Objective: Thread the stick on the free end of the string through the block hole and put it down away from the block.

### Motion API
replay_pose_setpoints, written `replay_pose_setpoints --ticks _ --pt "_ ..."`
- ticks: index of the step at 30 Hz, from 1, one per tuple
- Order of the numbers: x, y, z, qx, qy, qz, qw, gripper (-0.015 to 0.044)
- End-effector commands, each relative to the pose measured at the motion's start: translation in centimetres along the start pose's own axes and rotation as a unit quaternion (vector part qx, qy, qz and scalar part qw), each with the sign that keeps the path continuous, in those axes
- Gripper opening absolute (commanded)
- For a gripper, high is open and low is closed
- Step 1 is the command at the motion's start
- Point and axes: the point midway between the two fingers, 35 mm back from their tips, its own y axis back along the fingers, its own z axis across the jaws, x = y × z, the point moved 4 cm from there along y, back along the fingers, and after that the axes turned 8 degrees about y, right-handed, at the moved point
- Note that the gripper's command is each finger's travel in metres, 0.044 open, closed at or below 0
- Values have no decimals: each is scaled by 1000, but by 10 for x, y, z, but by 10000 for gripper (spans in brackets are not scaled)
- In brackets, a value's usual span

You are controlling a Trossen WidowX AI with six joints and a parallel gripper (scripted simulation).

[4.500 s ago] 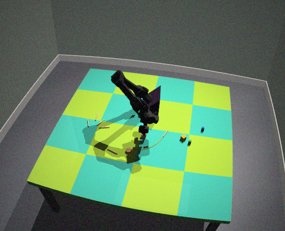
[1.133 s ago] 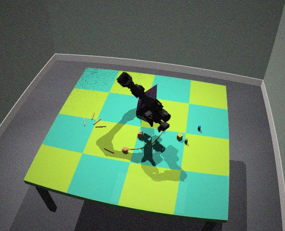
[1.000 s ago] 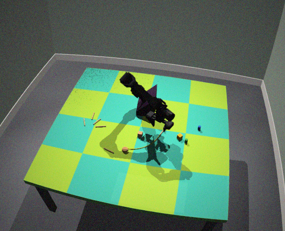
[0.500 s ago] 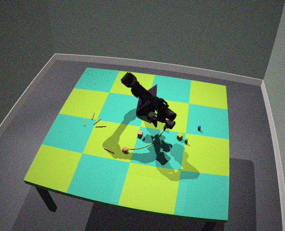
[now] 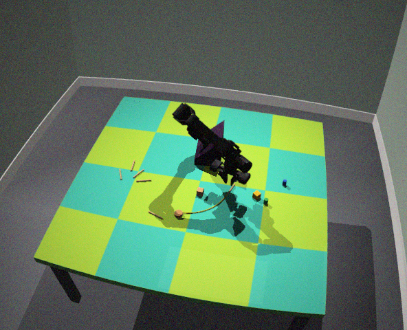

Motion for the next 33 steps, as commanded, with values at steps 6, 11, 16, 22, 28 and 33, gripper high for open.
replay_pose_setpoints --ticks 6,11,16,22,28,33 --pt "0 -6 -1 2 3 -2 1000 121" --pt "0 -14 -2 2 3 -2 1000 121" --pt "1 -22 -2 2 3 -2 1000 121" --pt "1 -32 -2 2 3 -1 1000 121" --pt "1 -42 -2 2 3 -1 1000 121" --pt "0 -50 -1 1 3 -1 1000 121"
